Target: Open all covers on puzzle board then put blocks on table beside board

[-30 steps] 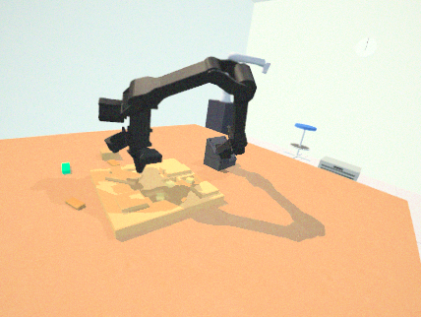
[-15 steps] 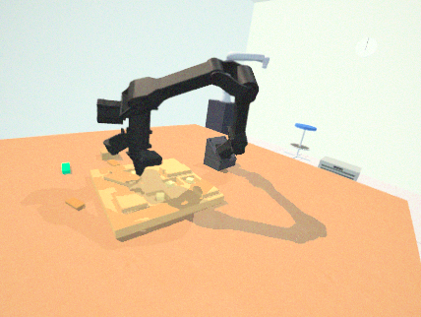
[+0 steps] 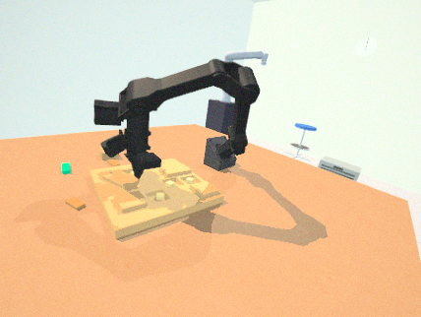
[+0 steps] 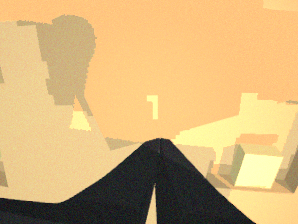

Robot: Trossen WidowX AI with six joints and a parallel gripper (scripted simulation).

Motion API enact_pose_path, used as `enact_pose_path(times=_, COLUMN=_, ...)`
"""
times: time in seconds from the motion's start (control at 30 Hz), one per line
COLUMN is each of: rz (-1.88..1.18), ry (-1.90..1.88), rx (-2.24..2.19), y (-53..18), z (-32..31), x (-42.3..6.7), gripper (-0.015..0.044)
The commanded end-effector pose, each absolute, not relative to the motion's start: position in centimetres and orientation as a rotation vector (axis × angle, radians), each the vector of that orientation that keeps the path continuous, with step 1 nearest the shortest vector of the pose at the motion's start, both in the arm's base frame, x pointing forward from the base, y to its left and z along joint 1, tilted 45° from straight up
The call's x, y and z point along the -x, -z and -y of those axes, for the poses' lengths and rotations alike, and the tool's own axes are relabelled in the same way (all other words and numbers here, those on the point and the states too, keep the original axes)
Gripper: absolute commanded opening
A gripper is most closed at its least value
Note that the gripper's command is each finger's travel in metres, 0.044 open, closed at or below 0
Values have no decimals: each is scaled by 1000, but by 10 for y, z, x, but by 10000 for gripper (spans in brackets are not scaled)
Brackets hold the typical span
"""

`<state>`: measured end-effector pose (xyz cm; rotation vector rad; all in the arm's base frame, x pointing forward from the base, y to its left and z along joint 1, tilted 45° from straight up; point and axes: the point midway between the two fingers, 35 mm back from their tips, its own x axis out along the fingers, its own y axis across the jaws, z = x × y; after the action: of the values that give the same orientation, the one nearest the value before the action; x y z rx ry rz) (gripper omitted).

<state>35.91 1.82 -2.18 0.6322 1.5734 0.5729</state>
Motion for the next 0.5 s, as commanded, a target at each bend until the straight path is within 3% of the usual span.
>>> enact_pose_path(times=0.0, rz=-1573, ry=-579, rx=-635, y=18, z=-24, x=-364, gripper=0)
enact_pose_path(times=0.47, rz=-1572, ry=-579, rx=-636, y=13, z=-30, x=-375, gripper=0)
